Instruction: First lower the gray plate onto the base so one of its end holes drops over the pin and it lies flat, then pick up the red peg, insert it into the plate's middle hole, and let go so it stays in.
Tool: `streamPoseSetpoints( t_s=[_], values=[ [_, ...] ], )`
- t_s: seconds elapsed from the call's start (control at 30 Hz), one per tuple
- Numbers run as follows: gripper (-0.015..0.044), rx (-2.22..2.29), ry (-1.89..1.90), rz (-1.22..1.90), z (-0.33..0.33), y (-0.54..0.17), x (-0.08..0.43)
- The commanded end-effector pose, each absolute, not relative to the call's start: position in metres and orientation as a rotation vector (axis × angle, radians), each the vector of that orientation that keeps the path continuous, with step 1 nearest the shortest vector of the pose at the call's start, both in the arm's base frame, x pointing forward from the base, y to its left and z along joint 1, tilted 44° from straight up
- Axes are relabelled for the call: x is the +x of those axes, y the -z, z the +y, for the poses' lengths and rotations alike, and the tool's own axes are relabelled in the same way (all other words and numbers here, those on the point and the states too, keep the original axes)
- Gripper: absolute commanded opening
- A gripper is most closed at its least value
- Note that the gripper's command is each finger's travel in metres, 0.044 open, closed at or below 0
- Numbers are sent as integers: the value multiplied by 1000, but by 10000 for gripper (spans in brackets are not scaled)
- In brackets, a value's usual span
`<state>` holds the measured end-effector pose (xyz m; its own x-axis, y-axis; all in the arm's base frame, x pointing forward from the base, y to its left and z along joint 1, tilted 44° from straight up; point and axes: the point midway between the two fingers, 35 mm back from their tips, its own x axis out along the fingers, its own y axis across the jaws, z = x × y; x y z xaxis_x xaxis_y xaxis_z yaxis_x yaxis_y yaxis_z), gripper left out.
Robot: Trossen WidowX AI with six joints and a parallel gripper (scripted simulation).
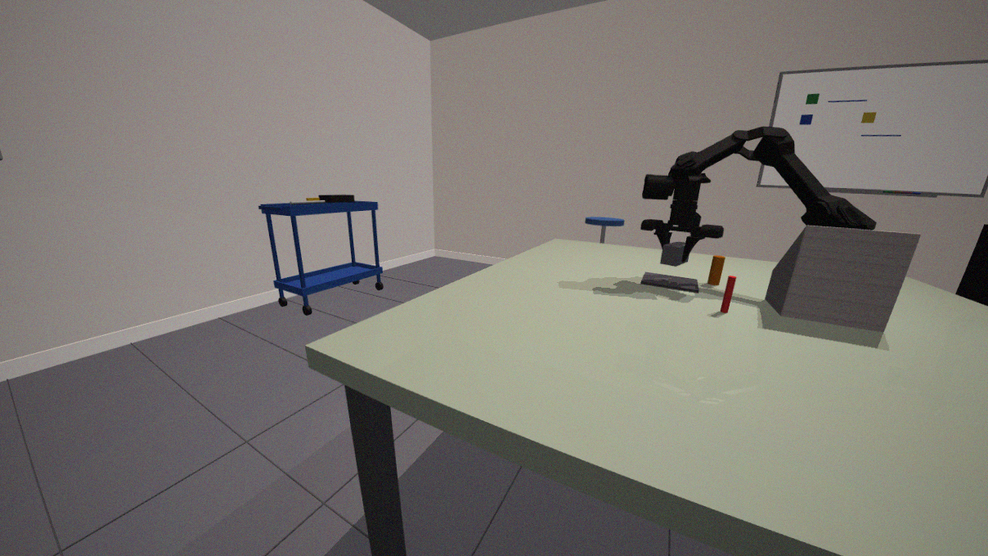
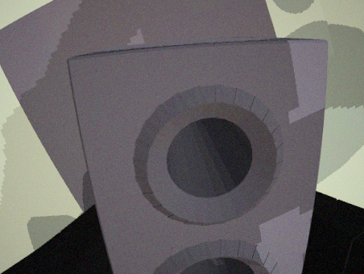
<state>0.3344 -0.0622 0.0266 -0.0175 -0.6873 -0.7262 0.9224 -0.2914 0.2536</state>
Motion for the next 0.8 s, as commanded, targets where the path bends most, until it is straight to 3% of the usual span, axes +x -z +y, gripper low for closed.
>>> streamPoseSetpoints(
  t_s=[0.0,0.77],
  values=[
    [0,969,1648,294,-73,-31,329],
    [0,1006,1667,242,-86,-34,322]
  ],
)
